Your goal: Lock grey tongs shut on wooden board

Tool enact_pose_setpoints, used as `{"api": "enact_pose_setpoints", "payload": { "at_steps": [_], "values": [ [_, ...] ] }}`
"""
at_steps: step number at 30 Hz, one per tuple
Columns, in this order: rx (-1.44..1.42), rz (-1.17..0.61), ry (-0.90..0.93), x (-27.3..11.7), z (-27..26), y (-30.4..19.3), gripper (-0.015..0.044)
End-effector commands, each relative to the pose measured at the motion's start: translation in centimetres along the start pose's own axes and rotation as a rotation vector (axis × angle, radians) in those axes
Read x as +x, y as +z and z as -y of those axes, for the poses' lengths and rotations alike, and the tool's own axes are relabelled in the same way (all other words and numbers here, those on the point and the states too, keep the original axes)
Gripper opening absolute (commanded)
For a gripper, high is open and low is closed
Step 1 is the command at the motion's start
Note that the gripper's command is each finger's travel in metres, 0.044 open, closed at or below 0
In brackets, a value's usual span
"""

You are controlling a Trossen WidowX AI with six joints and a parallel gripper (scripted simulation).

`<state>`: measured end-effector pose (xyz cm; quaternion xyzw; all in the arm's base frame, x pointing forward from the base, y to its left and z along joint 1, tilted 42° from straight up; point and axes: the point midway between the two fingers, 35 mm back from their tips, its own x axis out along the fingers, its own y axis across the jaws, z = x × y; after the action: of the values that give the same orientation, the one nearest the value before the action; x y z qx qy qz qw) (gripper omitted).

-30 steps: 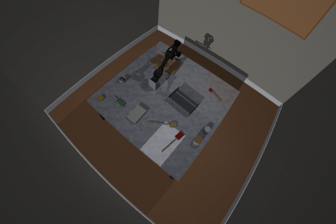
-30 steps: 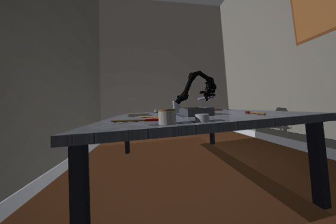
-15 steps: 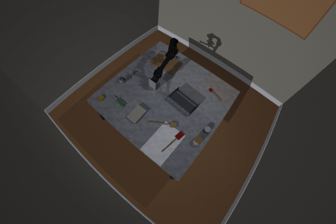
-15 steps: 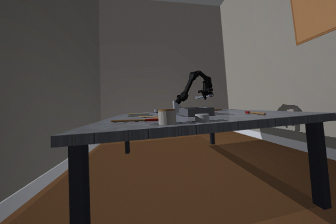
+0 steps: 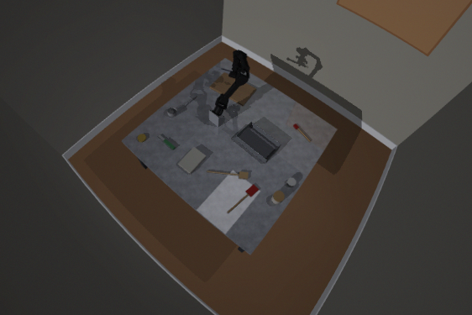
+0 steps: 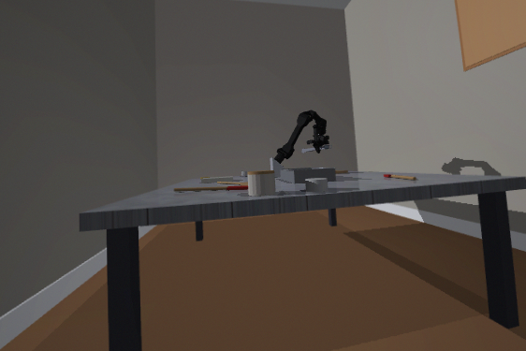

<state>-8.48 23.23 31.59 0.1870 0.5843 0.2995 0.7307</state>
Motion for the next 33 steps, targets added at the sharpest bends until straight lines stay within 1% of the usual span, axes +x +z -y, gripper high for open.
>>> {"api": "enact_pose_setpoints", "payload": {
  "at_steps": [1,6,11,23,33],
  "values": [
    [0.0,-0.001,0.018,-0.3,-0.1,-0.4,-0.015],
    [-0.001,-0.003,0.015,-0.3,0.0,-0.4,-0.015],
    [-0.027,-0.042,-0.038,0.3,0.4,-0.3,-0.015],
    [-0.097,-0.238,-0.194,1.9,2.0,-0.2,-0.015],
    [-0.113,-0.43,-0.248,2.3,2.5,-0.1,-0.015]
  ]
}}
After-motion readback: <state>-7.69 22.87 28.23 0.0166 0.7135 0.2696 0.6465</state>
